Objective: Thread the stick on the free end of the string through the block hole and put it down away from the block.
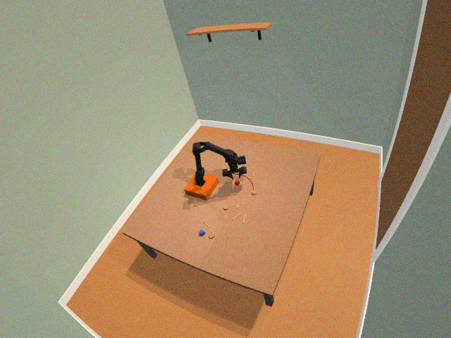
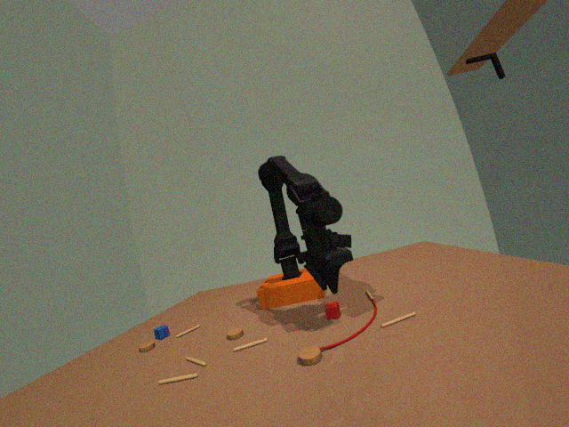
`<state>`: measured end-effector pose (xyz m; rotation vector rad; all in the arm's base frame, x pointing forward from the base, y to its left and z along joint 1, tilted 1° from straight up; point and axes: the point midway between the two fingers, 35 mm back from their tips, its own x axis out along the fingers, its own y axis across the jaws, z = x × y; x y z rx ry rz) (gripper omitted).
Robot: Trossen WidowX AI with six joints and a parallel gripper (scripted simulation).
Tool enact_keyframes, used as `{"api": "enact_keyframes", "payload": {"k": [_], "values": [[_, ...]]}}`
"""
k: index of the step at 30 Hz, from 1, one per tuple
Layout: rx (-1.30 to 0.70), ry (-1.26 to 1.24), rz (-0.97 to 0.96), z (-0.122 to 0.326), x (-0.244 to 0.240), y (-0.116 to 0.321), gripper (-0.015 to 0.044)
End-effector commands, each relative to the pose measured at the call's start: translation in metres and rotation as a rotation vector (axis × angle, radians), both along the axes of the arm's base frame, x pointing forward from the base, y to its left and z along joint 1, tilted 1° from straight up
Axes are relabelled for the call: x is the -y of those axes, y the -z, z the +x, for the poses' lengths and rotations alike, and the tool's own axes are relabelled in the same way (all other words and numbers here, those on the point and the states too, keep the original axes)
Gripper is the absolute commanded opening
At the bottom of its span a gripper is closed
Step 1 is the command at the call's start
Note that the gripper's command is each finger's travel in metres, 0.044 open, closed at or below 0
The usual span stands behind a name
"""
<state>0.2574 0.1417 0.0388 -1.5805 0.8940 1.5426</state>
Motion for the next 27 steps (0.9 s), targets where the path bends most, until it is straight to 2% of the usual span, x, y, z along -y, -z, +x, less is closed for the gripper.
{"api": "enact_keyframes", "payload": {"k": [1, 3, 12, 27], "values": [[0.0, 0.0, 0.0, 0.0, 0.0, 0.0, 0.0237], [0.0, 0.0, 0.0, 0.0, 0.0, 0.0, 0.0237], [0.0, 0.0, 0.0, 0.0, 0.0, 0.0, 0.0], [0.0, 0.0, 0.0, 0.0, 0.0, 0.0, 0.0]]}}
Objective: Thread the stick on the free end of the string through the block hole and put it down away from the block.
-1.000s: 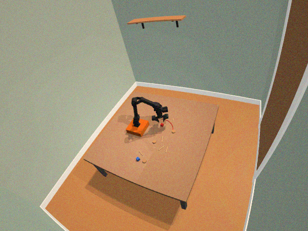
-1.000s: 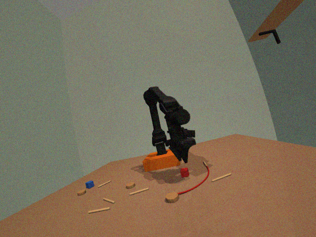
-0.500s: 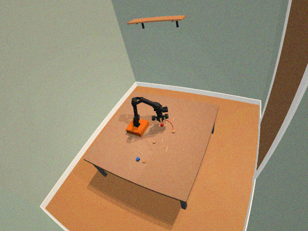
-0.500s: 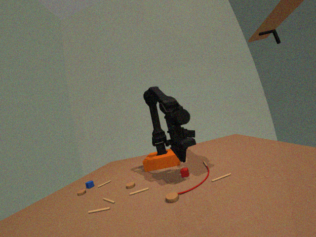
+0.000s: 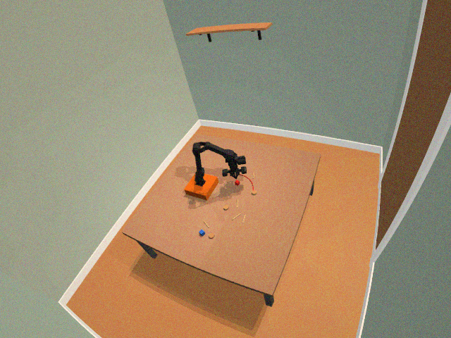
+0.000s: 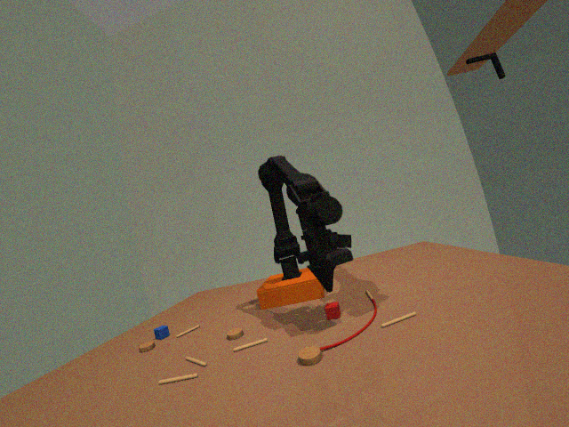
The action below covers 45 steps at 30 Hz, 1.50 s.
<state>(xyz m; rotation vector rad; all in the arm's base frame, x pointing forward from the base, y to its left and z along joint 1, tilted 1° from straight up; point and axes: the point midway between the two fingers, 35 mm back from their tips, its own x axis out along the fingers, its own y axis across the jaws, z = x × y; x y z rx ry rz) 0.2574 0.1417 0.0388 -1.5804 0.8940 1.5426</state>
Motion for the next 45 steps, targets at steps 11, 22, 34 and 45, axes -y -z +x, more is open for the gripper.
{"api": "enact_keyframes", "payload": {"k": [11, 22, 34, 45], "values": [[0.0, 0.0, 0.0, 0.0, 0.0, 0.0, 0.0184], [0.0, 0.0, 0.0, 0.0, 0.0, 0.0, 0.0053], [0.0, 0.0, 0.0, 0.0, 0.0, 0.0, 0.0], [0.005, -0.636, -0.015, -0.031, -0.06, 0.0, 0.0157]]}}
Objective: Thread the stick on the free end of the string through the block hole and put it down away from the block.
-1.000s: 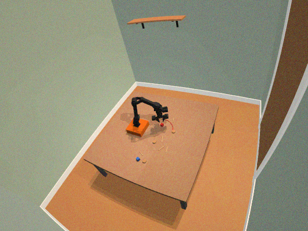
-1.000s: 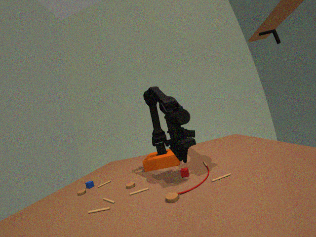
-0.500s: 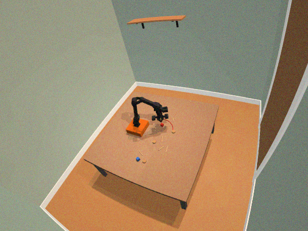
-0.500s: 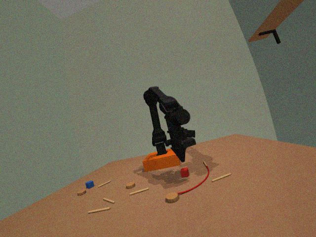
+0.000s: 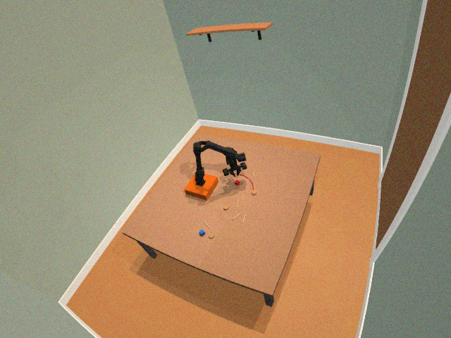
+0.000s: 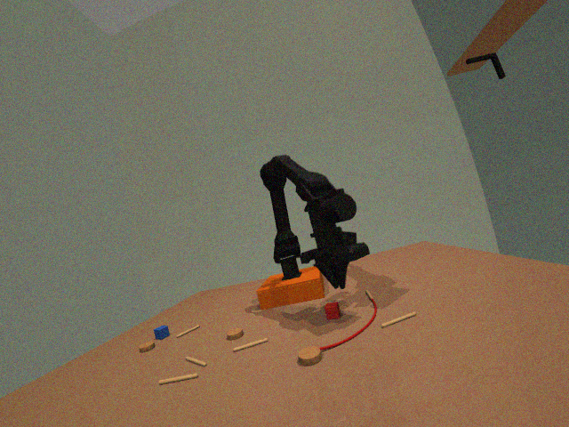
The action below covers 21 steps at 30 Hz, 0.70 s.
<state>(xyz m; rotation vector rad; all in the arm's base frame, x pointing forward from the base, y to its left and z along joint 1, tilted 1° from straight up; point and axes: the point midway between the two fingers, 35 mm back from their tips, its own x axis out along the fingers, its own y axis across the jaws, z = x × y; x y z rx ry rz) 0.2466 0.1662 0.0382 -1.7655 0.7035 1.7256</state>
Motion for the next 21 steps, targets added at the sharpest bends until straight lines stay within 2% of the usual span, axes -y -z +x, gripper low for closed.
{"api": "enact_keyframes", "payload": {"k": [1, 4, 11, 17, 21], "values": [[0.006, -0.502, -0.013, -0.028, -0.047, 0.0, 0.0184], [0.012, -0.825, -0.027, -0.048, -0.071, 0.0, 0.0263], [0.012, -0.848, -0.028, -0.049, -0.072, 0.0, 0.044], [0.012, -0.848, -0.028, -0.049, -0.072, 0.0, 0.044], [0.012, -0.848, -0.028, -0.049, -0.072, 0.0, 0.0335]]}}
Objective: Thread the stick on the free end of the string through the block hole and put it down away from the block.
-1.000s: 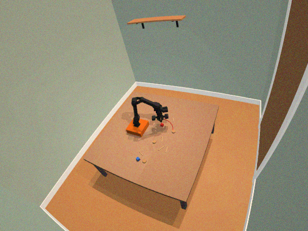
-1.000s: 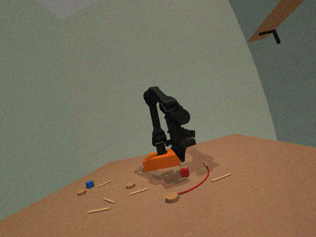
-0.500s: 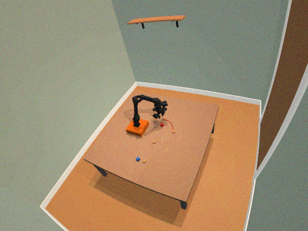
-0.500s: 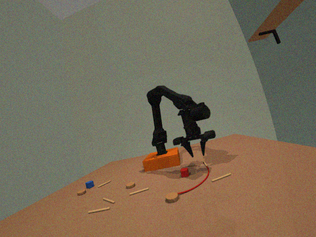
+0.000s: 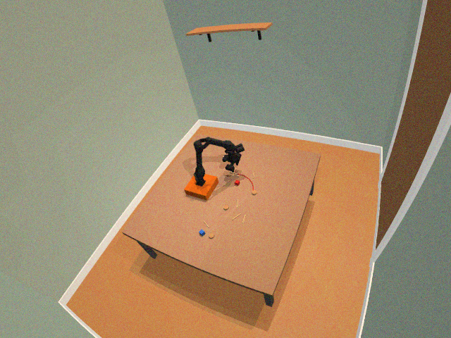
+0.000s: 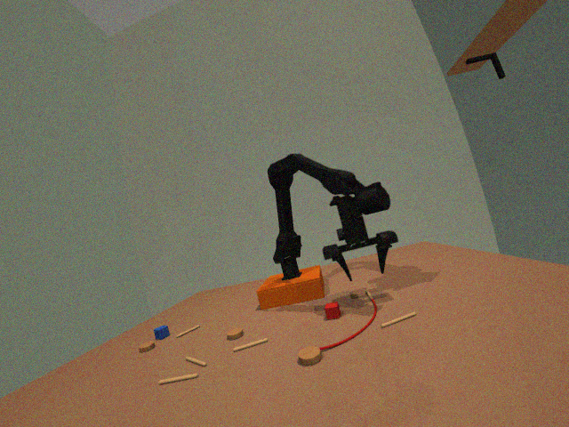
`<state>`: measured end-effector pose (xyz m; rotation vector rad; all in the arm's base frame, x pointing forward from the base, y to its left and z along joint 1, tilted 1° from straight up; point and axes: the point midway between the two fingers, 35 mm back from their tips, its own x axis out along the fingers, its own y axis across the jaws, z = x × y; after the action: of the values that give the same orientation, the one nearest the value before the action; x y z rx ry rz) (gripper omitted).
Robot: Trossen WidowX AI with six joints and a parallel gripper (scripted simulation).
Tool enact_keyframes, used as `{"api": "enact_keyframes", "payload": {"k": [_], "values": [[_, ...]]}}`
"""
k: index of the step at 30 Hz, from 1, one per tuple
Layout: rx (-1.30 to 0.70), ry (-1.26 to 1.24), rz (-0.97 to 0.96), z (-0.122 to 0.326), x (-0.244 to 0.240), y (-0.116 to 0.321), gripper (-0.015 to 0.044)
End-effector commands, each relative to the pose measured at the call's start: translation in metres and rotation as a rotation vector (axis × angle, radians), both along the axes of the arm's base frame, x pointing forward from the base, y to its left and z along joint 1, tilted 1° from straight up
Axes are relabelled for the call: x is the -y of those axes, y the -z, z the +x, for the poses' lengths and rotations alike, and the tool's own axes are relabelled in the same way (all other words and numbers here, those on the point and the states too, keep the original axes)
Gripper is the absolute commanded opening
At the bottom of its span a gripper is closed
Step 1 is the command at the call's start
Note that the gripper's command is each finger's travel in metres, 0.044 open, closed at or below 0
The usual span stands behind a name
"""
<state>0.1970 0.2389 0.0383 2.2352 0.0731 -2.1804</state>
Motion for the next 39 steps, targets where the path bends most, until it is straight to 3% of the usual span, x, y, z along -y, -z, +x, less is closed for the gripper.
{"api": "enact_keyframes", "payload": {"k": [1, 8, 39], "values": [[0.004, -0.01, -0.005, 0.0, 0.0, 0.0, 0.0309], [0.004, -0.01, -0.005, 0.0, 0.0, 0.0, 0.0125], [0.004, -0.01, -0.005, 0.002, -0.001, 0.029, 0.0123]]}}
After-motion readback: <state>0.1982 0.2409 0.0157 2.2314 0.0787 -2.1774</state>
